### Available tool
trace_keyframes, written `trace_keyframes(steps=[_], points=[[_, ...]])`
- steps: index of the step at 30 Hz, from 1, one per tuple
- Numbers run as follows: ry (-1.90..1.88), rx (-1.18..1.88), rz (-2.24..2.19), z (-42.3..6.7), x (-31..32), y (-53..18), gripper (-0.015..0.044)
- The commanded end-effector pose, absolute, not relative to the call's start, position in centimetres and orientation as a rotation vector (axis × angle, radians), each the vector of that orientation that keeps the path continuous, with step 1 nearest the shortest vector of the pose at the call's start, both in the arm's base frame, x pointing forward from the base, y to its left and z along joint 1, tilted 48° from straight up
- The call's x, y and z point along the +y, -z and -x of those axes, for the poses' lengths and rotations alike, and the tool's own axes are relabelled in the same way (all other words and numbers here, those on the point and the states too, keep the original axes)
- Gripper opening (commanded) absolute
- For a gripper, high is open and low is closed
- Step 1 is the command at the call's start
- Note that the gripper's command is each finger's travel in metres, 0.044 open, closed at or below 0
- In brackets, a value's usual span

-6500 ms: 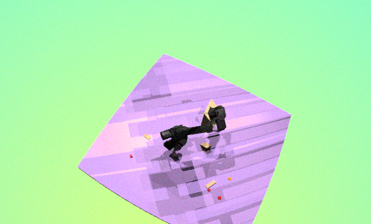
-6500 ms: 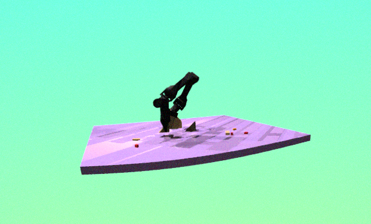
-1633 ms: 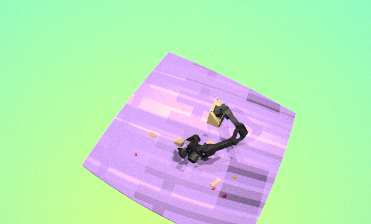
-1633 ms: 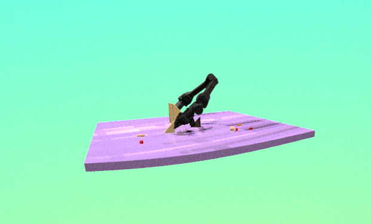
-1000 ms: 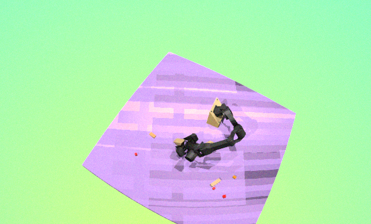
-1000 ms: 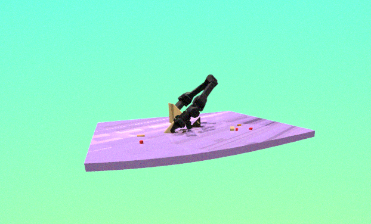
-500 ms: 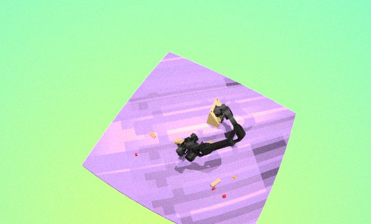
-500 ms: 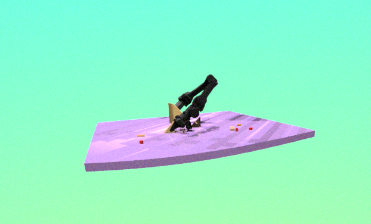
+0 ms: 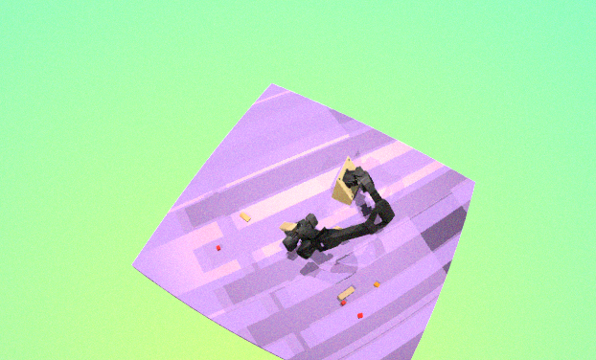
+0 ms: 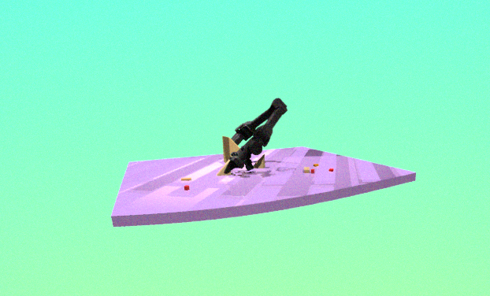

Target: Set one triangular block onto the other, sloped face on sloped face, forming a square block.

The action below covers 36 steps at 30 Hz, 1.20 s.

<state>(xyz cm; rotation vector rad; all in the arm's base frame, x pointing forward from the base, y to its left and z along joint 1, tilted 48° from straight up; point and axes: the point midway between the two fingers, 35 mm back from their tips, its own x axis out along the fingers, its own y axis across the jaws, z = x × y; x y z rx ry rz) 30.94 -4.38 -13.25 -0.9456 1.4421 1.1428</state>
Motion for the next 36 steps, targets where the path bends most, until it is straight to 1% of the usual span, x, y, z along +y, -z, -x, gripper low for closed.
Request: trace_keyframes(steps=[1, 18, 36], points=[[-1.161, 1.38, 0.889, -30.9, -5.1, 13.1, 0.0], [-1.264, 1.02, 0.589, -30.1, -8.6, 13.2, 0.0], [-1.32, 0.628, 0.273, -29.0, -11.8, 14.8, 0.0]])
